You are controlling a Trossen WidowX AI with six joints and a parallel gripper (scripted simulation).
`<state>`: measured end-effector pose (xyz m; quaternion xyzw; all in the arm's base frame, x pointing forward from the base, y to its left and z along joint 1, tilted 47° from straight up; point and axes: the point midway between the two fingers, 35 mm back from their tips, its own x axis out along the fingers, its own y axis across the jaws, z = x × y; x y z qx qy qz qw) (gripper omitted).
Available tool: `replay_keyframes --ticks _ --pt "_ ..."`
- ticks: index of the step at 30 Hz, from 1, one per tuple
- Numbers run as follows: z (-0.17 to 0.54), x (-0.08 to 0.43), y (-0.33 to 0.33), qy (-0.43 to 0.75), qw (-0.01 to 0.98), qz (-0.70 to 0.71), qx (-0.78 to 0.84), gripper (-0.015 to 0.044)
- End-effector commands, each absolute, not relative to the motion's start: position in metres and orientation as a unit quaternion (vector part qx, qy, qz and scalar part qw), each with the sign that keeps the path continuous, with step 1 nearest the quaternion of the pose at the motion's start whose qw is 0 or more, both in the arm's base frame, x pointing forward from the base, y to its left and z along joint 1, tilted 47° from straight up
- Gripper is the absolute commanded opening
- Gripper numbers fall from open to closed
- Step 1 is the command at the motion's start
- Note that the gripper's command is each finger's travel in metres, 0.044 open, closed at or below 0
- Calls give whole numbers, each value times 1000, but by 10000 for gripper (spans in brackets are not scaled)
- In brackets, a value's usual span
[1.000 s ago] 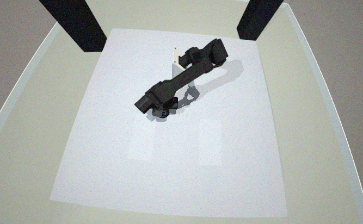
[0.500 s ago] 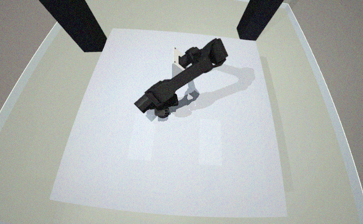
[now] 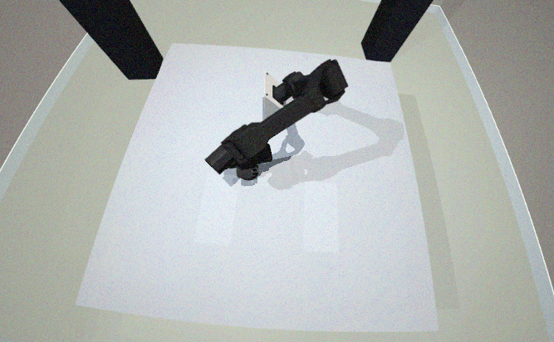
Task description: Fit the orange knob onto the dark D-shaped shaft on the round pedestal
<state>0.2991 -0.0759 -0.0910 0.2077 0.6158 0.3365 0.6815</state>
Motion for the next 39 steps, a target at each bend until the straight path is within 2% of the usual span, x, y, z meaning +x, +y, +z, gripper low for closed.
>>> replay_keyframes --ticks 1,39 --pt "-92 300 -75 613 684 335 209 0" --pt "-91 295 -78 575 702 398 137 0"
